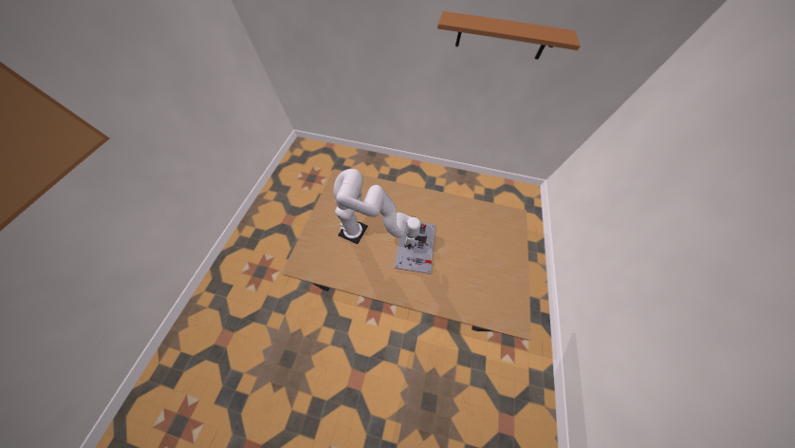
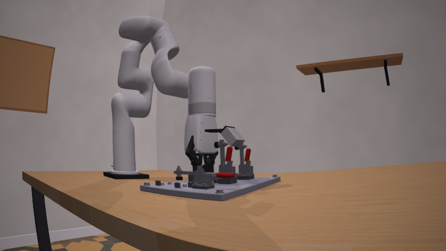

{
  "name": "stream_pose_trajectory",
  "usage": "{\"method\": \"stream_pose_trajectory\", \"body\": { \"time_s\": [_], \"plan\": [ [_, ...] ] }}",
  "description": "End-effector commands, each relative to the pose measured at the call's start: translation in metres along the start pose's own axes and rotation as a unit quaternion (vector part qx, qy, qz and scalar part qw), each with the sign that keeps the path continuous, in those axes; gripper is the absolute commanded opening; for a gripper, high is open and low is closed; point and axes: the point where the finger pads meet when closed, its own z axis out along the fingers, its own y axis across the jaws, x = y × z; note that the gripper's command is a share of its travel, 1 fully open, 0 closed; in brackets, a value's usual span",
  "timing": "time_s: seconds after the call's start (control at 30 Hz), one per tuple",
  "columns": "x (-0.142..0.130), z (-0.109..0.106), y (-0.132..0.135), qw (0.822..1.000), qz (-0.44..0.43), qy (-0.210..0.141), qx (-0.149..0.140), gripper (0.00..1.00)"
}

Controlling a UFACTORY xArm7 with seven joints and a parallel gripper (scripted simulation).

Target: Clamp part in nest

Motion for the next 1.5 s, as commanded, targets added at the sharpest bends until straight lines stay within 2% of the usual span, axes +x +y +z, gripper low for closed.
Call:
{"method": "stream_pose_trajectory", "body": {
  "time_s": [0.0, 0.97, 1.0, 1.47],
  "plan": [
    [0.0016, -0.0013, 0.0002, 1.000, 0.000, 0.002, 0.000, 0.00],
    [0.0018, -0.0013, 0.0024, 1.000, 0.000, 0.002, 0.000, 0.00],
    [0.0018, -0.0013, 0.0024, 1.000, 0.000, 0.002, 0.000, 1.00],
    [0.0018, -0.0013, 0.0024, 1.000, 0.000, 0.002, 0.000, 1.00]
  ]
}}
